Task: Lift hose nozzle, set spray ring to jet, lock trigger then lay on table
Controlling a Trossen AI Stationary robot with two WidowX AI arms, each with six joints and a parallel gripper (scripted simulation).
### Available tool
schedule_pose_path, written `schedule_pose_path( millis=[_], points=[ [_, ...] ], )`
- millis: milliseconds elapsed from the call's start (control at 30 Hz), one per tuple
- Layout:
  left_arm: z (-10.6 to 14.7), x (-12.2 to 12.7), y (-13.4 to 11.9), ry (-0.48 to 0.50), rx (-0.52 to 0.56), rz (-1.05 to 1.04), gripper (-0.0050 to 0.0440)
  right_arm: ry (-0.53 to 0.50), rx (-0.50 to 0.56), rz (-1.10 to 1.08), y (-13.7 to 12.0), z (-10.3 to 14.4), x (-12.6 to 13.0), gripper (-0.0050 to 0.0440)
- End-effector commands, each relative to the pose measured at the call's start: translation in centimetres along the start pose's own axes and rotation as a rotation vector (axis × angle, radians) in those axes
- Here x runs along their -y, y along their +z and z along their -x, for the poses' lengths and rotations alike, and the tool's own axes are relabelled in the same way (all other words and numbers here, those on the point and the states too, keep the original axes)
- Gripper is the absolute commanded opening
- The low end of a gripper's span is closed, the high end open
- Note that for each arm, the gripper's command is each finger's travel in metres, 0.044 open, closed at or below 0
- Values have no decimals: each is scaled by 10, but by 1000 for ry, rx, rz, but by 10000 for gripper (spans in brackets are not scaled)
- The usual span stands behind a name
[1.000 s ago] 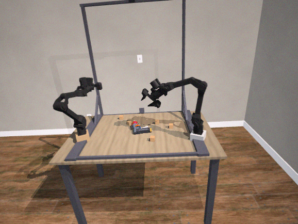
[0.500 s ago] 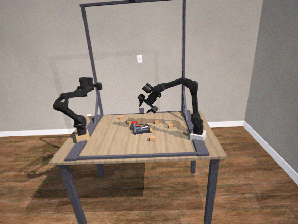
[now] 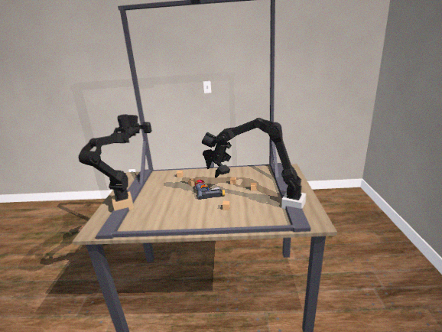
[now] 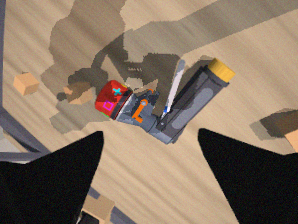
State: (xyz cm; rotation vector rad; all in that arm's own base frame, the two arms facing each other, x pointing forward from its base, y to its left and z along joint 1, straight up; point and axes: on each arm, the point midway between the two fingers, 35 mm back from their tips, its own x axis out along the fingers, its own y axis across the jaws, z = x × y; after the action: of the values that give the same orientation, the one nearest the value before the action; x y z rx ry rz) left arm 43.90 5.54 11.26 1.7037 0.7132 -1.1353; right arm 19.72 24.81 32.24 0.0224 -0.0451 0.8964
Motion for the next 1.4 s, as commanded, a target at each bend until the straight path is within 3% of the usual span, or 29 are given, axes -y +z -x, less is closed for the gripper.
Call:
schedule_pose_path(
  millis=[0, 600, 1367],
  points=[
    [-12, 3, -5, -76, 57, -158, 367, -6, 20, -1, 8, 1, 1, 408],
    [-60, 40, -3, -235, 321, -592, 367, -6, 20, -1, 8, 1, 1, 408],
    [-59, 33, -4, -204, 266, -547, 367, -6, 20, -1, 8, 1, 1, 408]
  ],
)
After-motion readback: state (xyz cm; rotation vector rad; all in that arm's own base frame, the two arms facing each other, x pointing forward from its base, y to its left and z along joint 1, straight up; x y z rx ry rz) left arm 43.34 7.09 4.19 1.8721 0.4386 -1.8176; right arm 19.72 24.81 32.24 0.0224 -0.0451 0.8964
